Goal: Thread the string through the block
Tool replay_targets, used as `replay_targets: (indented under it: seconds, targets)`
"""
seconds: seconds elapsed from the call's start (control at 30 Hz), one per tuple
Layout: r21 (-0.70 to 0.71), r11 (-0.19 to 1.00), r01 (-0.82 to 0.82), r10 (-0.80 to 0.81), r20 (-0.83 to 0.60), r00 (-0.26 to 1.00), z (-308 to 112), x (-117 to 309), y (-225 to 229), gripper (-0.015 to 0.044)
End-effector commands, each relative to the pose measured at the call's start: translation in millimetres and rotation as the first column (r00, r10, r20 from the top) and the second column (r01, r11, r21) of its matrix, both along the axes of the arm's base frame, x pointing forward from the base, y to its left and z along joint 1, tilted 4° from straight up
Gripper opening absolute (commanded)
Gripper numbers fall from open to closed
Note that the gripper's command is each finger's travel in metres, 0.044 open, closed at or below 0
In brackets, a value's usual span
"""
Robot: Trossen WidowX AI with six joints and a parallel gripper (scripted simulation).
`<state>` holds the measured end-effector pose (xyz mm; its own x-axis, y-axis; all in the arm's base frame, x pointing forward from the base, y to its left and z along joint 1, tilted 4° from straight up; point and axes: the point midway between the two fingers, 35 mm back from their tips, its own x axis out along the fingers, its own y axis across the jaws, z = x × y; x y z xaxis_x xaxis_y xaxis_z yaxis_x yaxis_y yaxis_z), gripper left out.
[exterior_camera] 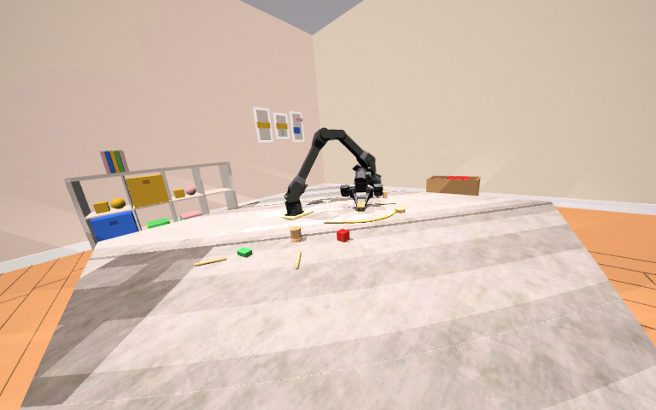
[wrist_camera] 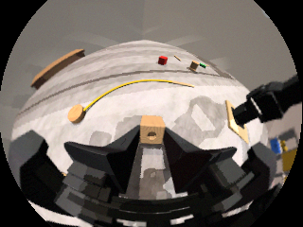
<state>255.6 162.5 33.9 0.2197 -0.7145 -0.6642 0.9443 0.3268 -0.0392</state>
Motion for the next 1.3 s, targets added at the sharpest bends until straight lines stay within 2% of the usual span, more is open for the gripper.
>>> replay_targets:
  seconds: [0.0,0.23,0.5,1.27]
  targets:
    - [0.010,1.000,0.003,-0.003,-0.004,1.000,0.2,0.2,-0.7,0.0053]
    - [0.011,1.000,0.001,-0.001,-0.004,1.000,1.4,0.1,0.2,0.0236]
    - [0.029,0.999,-0.035,0.035,-0.001,0.999,53.3,-9.7,33.2,0.0237]
    - [0.030,0.999,-0.035,0.035,0.000,0.999,54.3,-10.0,33.7,0.0237]
